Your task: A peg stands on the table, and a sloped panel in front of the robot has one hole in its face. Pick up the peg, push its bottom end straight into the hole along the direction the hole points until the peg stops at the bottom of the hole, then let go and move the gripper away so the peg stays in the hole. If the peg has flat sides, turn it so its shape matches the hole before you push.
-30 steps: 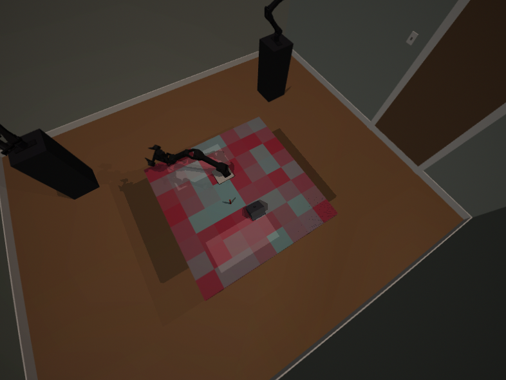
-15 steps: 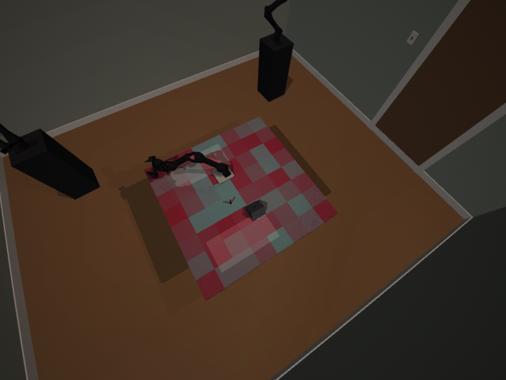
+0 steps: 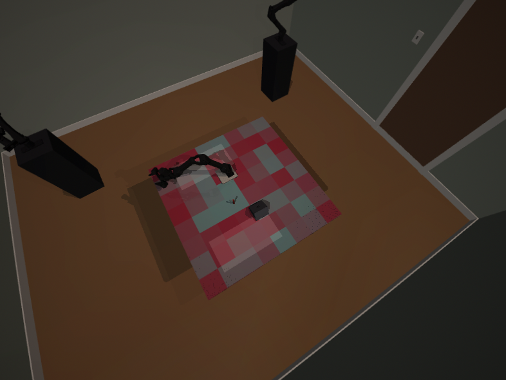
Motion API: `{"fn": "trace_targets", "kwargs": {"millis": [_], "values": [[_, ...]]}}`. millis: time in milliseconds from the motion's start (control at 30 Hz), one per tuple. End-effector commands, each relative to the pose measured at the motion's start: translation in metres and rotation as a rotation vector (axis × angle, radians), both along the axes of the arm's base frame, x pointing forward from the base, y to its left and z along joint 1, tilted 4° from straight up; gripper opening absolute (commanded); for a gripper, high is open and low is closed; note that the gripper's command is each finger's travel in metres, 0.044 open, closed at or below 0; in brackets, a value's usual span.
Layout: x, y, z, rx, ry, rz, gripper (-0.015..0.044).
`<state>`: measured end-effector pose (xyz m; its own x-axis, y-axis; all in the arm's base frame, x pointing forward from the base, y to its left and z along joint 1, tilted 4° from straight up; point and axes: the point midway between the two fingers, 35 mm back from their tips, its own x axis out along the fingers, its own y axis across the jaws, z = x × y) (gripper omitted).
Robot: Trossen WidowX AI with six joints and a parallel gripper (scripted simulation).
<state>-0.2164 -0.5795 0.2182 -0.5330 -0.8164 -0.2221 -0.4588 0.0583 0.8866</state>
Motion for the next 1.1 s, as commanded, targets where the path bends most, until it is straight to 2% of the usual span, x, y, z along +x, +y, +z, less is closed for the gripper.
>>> {"fn": "trace_targets", "kwargs": {"millis": [0, 500, 1067], "values": [[0.031, -0.003, -0.009, 0.099, 0.07, 0.086, 0.044], [0.145, -0.001, -0.027, 0.369, 0.307, 0.384, 0.044], [0.267, 0.033, -0.048, 0.624, 0.643, 0.776, 0.044]]}}
